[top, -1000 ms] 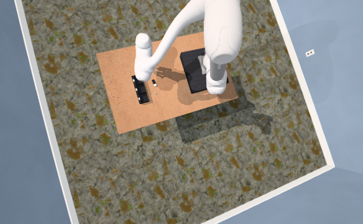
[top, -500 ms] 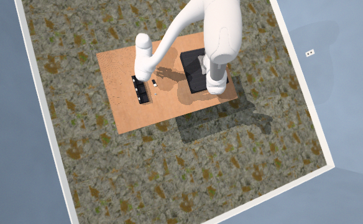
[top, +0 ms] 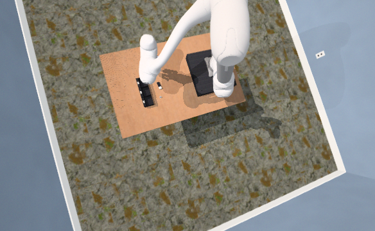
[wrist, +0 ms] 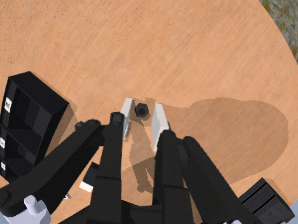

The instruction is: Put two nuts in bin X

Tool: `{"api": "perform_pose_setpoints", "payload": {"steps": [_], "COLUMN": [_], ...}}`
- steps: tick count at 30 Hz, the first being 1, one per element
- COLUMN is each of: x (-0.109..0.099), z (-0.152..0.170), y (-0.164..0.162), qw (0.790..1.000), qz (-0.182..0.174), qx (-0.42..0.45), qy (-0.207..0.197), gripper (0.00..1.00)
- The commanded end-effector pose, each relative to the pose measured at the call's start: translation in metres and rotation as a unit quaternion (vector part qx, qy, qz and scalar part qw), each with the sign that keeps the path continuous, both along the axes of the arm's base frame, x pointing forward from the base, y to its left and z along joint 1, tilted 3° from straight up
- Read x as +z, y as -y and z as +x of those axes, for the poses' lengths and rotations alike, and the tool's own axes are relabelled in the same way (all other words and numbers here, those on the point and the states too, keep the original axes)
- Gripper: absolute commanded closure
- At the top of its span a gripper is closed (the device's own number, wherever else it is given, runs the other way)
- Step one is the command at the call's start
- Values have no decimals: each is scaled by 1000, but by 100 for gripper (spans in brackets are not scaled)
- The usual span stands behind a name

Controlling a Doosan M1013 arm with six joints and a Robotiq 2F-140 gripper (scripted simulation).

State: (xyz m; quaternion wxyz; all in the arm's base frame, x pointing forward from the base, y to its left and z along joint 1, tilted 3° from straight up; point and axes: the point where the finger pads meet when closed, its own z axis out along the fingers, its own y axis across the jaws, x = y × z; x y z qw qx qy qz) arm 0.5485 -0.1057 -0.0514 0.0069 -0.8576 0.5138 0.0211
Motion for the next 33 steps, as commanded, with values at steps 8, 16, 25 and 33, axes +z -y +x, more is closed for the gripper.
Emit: {"api": "perform_pose_setpoints", "payload": {"steps": [8, 16, 25, 33], "x": [-1, -1, -1, 2], "z": [0, 0, 0, 1], "y": [-2, -2, -2, -2], "qw": [1000, 1000, 1000, 1000], "qz": [1, 1, 1, 1], "qx": [0, 0, 0, 0], "qy": [-1, -1, -1, -1], "gripper": [92, 92, 92, 92]}}
